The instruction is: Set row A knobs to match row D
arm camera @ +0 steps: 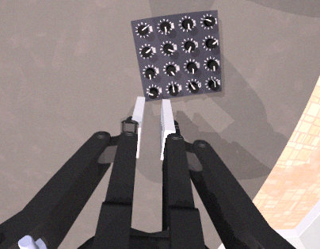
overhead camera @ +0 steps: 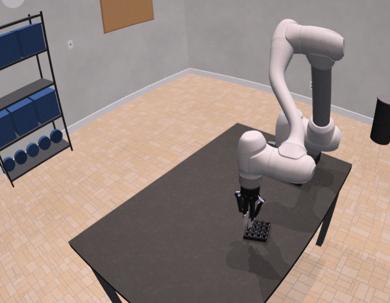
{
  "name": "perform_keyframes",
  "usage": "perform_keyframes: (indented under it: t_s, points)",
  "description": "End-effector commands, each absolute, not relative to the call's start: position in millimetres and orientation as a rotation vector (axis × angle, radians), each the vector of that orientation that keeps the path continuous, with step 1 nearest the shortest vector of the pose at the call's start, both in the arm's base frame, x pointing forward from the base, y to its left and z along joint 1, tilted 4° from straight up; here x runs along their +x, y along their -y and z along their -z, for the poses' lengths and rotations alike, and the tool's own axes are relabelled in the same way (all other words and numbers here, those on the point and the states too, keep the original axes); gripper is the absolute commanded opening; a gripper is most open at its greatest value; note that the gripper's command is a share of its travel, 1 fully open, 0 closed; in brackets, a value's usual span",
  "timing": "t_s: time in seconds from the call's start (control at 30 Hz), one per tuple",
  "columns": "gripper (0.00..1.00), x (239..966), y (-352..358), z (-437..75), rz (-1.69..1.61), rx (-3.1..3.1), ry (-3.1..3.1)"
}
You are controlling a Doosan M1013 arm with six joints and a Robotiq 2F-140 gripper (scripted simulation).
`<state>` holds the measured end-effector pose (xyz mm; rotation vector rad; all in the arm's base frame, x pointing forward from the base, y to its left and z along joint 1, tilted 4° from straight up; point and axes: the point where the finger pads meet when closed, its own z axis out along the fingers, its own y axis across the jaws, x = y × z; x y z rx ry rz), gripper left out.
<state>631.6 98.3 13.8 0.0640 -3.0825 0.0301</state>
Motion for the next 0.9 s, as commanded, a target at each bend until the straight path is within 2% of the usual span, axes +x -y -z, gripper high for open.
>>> perform_keyframes:
  t_s: [0.0, 0.87]
  points:
    - [0.12, 631.6, -98.3, -14.0, -0.030, 0.064, 3.083]
    - [0.12, 631.1, -98.2, -6.5, -0.030, 0.064, 3.083]
